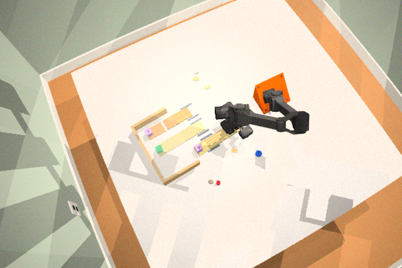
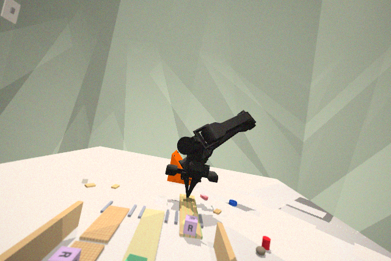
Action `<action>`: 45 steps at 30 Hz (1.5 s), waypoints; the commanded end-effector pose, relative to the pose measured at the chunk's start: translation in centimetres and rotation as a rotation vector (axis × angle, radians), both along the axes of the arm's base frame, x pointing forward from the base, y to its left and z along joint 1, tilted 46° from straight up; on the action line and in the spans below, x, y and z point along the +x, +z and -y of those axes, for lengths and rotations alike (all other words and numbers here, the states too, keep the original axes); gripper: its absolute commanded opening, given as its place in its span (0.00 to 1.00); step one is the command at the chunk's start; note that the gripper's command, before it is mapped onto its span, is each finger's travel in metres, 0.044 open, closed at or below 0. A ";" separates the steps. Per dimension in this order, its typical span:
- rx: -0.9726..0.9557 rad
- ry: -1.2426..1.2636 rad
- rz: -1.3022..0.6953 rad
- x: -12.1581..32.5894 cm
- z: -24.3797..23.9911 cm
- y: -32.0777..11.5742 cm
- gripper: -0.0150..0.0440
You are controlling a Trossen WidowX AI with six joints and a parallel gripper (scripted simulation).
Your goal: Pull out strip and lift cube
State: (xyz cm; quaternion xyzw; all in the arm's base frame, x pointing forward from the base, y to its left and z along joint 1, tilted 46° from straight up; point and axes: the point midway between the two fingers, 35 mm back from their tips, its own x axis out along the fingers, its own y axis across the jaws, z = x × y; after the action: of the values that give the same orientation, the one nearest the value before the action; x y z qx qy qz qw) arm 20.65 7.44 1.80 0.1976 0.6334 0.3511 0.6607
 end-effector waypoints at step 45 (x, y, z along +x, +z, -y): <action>-0.003 0.004 -0.008 -1.4 0.9 0.4 0.25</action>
State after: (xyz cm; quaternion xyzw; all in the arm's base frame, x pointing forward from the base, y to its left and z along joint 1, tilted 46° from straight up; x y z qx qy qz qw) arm 19.07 7.10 1.70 0.1985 0.6358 0.3516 0.6578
